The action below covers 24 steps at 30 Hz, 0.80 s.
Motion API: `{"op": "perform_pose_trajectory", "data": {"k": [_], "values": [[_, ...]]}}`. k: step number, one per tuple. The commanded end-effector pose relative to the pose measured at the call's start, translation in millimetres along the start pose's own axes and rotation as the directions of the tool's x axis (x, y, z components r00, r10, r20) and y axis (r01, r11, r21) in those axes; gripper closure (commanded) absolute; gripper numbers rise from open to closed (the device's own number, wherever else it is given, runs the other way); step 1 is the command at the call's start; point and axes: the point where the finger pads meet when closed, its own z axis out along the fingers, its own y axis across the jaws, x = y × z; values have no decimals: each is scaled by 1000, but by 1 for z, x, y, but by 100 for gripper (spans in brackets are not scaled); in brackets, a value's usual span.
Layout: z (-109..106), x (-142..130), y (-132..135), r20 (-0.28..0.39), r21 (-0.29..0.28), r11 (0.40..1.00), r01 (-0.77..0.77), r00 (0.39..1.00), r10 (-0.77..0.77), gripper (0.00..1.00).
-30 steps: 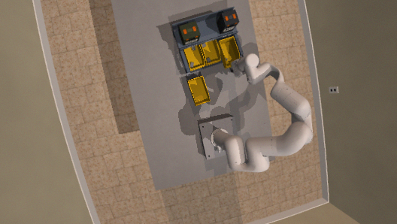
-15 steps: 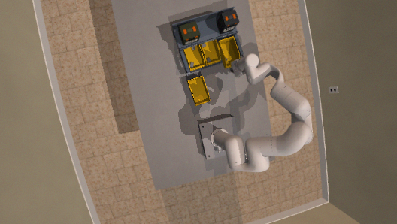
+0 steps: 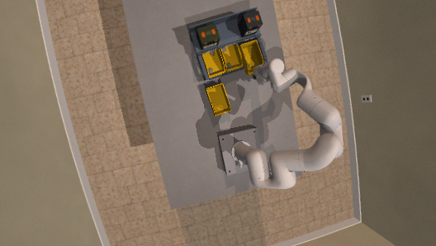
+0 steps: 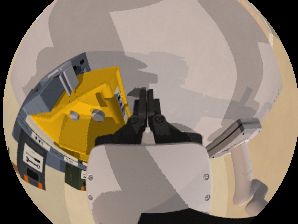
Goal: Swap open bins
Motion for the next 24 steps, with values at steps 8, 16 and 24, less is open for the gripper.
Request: {"op": "perform_pose_trajectory", "data": {"k": [8,16,24], "values": [[-1,1,-1,-2,3,1000,0,1000,0,100],[-1,1,-1,-2,3,1000,0,1000,0,100],[-2,1,-10,-2,3,1000,0,1000,0,100]]}}
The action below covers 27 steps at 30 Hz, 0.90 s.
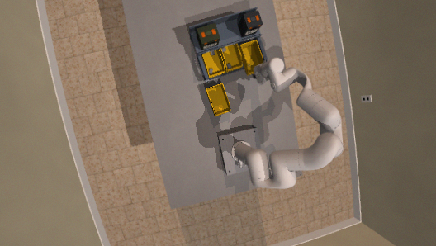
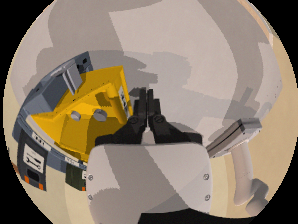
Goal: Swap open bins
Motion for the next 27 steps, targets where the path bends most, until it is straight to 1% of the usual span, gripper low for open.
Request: {"op": "perform_pose_trajectory", "data": {"k": [1,9,27], "values": [[-2,0,-5,-2,3,1000,1,1000,-1,100],[-2,0,-14,-2,3,1000,1,1000,-1,100],[-2,0,-14,-2,3,1000,1,1000,-1,100]]}}
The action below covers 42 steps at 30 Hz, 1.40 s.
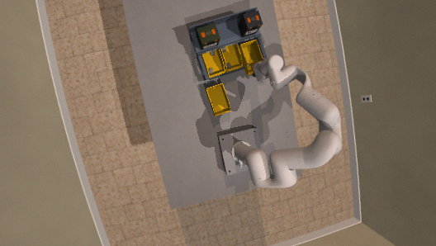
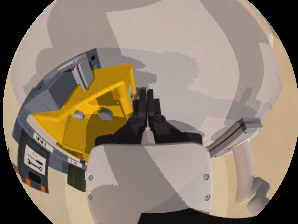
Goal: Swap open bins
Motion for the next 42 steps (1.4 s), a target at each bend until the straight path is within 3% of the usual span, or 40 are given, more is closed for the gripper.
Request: {"op": "perform_pose_trajectory", "data": {"k": [1,42], "values": [[-1,0,-2,-2,3,1000,1,1000,-1,100],[-2,0,-40,-2,3,1000,1,1000,-1,100]]}}
